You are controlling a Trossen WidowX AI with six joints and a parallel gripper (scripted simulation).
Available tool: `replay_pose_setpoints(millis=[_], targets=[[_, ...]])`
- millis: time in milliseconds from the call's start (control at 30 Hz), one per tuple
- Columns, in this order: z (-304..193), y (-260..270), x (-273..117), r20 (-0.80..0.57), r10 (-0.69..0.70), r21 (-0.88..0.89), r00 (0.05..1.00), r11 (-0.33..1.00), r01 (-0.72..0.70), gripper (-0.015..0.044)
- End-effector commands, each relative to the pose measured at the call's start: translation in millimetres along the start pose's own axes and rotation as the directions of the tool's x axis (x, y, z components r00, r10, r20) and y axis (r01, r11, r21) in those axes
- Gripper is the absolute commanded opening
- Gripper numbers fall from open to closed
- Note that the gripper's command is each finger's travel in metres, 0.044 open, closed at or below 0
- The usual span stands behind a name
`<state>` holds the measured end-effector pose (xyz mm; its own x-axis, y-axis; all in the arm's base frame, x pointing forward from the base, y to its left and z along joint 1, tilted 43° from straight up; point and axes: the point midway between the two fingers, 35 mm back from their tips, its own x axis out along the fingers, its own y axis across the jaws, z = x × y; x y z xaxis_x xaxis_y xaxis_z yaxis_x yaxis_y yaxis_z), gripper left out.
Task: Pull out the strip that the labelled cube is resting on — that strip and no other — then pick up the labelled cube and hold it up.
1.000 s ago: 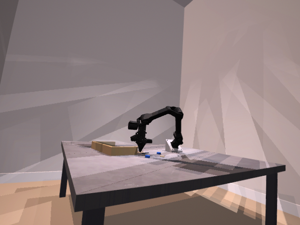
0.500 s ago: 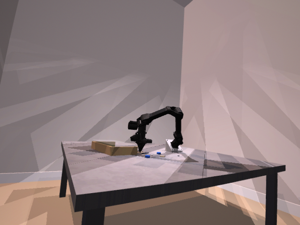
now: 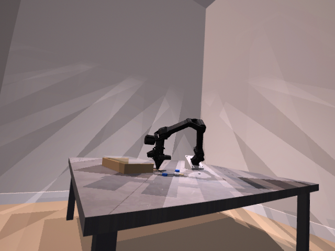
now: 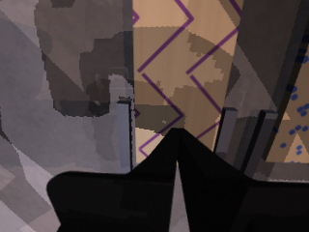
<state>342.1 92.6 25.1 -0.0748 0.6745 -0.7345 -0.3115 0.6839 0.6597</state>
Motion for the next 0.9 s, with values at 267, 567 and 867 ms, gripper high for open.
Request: replay_pose_setpoints(millis=[267, 567, 867], targets=[[-22.1, -0.4, 3.5, -0.010, 0.006, 0.003, 1.000, 1.000, -0.006, 0.0000], [-36.2, -0.2, 3.9, -0.011, 0.006, 0.003, 1.000, 1.000, -0.006, 0.0000], [-49.7, 0.0, 4.3, -0.011, 0.006, 0.004, 1.000, 1.000, -0.006, 0.0000]])
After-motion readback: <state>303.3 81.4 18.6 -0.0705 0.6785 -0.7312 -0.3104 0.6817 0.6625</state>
